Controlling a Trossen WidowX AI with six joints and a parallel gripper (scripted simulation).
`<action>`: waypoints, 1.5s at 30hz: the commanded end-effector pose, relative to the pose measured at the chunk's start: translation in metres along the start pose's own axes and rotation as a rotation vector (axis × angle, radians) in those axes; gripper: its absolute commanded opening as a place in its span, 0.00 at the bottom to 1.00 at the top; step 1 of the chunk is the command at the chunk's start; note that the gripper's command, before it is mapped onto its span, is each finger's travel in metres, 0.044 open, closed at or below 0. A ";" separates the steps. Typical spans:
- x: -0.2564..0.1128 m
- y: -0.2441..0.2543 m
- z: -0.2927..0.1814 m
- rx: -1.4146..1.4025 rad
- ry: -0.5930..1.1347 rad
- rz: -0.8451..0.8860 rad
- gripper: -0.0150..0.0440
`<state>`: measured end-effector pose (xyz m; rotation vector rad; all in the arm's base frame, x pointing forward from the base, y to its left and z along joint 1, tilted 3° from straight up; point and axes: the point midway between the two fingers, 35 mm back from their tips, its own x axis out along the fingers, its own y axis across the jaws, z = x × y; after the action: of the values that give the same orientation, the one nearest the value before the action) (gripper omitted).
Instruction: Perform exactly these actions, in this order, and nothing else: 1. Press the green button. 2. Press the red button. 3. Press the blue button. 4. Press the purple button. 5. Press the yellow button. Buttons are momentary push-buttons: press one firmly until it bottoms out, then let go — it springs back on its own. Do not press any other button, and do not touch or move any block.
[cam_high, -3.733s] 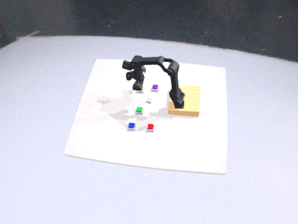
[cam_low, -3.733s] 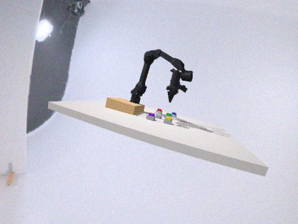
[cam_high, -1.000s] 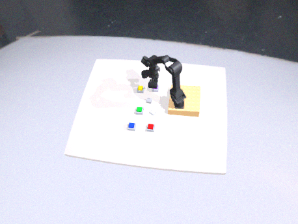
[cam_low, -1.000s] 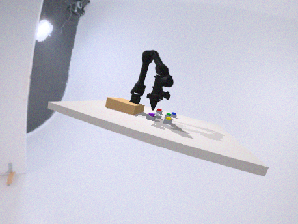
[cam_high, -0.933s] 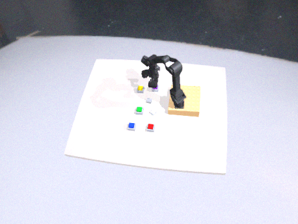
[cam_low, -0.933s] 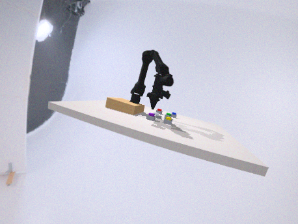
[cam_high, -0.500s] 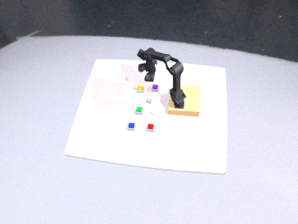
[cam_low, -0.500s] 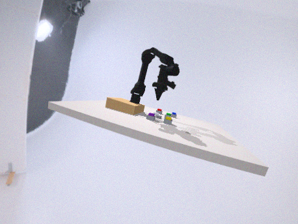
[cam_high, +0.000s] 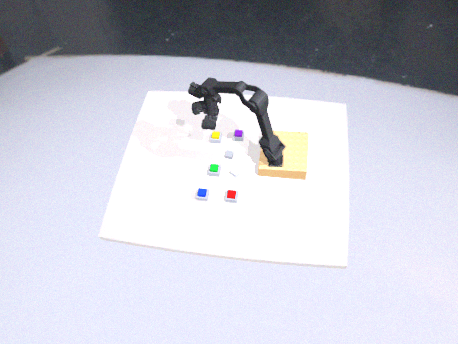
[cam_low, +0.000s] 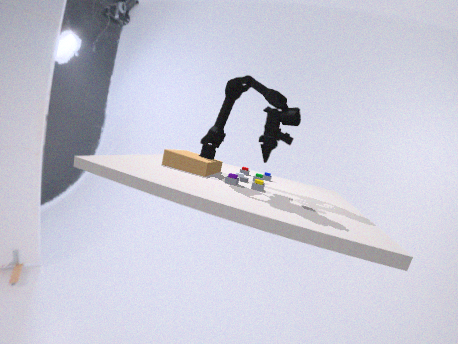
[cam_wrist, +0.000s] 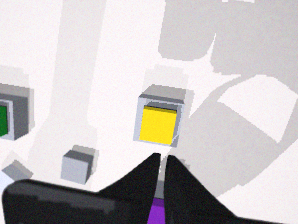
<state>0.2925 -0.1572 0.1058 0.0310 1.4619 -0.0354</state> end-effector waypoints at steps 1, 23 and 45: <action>0.046 0.005 -0.005 0.003 0.034 0.014 0.29; 0.073 0.005 -0.006 0.003 0.034 0.014 0.29; 0.082 0.005 -0.007 0.003 0.034 0.014 0.29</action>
<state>0.2968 -0.1527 0.0264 0.0396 1.4851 -0.0238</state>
